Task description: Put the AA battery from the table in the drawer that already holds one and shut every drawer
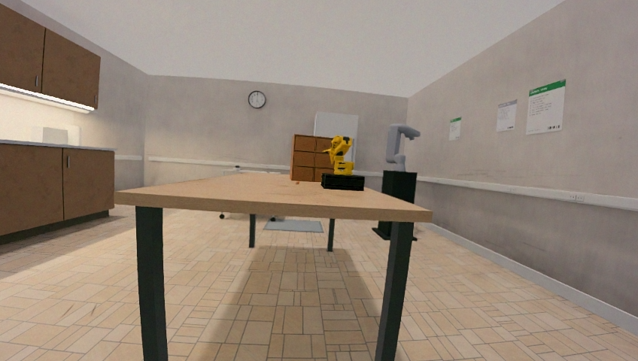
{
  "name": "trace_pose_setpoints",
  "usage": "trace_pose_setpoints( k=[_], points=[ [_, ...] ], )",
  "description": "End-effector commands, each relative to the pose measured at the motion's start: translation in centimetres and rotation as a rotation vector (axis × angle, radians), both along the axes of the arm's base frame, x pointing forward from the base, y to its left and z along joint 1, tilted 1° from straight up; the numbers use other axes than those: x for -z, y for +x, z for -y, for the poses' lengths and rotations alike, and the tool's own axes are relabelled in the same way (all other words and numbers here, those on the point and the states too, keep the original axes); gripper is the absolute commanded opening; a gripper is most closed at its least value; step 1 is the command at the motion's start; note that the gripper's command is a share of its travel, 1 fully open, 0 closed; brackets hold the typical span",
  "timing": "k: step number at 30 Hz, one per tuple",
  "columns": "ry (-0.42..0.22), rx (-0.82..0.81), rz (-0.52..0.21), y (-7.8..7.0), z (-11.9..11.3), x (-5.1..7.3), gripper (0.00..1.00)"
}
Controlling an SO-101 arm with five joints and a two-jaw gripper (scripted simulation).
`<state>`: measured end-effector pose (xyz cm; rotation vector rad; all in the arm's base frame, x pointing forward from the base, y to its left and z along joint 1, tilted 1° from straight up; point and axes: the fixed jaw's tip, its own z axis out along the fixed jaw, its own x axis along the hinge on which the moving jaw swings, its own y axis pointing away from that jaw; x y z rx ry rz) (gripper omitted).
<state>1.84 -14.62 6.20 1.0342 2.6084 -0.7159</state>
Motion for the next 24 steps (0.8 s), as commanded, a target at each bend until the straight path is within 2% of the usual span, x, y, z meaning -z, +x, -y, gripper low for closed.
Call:
trace_pose_setpoints(
  k=[1, 5, 7, 22, 24],
  points=[
    [0.022, 0.095, 0.051, -0.10, -0.20, 0.33, 0.21],
    [0.026, 0.182, 0.102, -0.10, -0.14, 0.29, 0.21],
    [0.026, 0.182, 0.102, -0.10, -0.14, 0.29, 0.21],
    [0.039, 0.508, 0.292, -0.17, 0.11, 0.16, 0.21],
    [0.039, 0.508, 0.292, -0.17, 0.11, 0.16, 0.21]
  ],
)
